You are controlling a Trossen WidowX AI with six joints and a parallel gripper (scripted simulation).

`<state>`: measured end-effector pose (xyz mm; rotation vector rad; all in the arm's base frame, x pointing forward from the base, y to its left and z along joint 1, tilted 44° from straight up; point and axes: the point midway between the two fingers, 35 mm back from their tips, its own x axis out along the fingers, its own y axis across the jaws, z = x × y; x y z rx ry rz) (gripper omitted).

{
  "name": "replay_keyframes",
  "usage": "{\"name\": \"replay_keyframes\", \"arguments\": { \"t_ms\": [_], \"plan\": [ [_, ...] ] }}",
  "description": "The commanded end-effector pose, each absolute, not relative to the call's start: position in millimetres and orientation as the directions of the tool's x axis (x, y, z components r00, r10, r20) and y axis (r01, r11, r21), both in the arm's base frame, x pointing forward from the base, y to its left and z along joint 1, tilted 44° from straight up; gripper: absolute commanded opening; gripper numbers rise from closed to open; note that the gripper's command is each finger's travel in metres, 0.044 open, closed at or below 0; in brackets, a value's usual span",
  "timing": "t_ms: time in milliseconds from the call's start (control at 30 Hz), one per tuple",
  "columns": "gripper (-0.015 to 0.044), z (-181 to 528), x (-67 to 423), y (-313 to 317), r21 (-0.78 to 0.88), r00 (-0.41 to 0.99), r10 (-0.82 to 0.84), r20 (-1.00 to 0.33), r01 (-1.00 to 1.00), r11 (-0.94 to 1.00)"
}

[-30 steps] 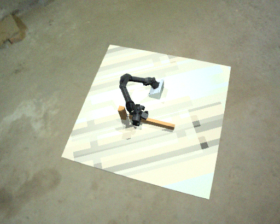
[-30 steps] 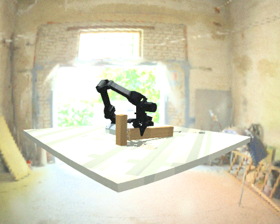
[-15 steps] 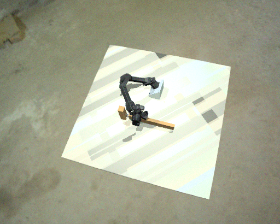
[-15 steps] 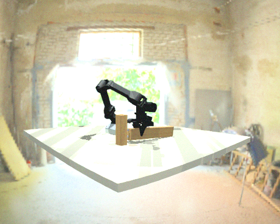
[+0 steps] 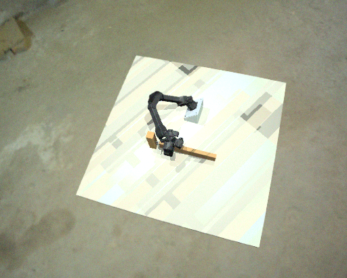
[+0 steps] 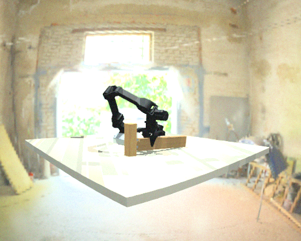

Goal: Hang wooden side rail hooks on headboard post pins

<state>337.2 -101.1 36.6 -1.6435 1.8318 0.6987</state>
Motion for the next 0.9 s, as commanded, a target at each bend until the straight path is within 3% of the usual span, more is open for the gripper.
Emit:
{"name": "replay_keyframes", "arguments": {
  "t_ms": [0,867],
  "plan": [
    [0.0000,40.1,338.7,-100.1,0.000,-0.068,-0.695,-0.716,-0.995,0.098],
    [0.0000,41.1,337.4,-103.1,0.000,-0.068,-0.695,-0.716,-0.995,0.098]
  ]
}}
